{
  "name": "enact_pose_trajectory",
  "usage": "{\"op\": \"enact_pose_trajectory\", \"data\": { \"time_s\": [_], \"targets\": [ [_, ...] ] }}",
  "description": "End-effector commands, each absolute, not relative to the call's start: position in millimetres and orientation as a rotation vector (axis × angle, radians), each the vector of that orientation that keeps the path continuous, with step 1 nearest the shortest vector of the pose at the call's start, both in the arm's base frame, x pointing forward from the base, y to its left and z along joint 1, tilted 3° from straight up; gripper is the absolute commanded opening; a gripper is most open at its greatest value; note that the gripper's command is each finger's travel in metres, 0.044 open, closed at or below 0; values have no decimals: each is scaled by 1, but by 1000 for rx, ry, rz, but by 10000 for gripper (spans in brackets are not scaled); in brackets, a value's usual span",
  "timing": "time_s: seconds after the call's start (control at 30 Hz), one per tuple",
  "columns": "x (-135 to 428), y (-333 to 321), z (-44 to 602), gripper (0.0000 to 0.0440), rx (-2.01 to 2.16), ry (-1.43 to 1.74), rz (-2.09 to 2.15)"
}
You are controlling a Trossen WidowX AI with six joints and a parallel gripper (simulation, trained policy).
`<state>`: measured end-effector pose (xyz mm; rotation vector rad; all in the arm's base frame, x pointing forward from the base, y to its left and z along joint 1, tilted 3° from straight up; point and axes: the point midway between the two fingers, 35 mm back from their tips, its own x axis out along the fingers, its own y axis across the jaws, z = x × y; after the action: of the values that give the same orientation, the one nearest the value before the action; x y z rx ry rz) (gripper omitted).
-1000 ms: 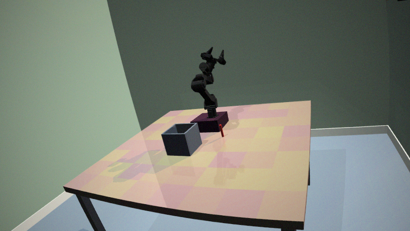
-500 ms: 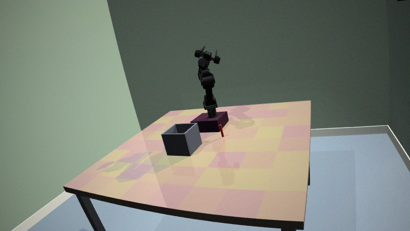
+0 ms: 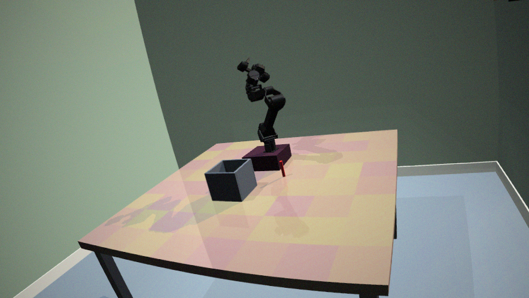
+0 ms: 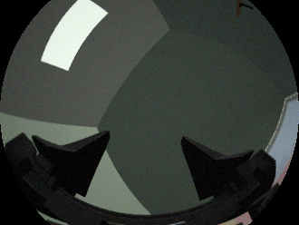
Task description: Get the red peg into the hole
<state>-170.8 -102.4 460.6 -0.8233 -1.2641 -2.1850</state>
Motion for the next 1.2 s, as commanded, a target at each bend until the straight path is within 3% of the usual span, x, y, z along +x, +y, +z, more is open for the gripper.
{"op": "enact_pose_trajectory", "data": {
  "time_s": [0.0,1.17],
  "targets": [
    [-165,-117,465,440,-723,-1323,-2097],
    [-26,-215,492,440,368,-1492,-1198]
  ]
}}
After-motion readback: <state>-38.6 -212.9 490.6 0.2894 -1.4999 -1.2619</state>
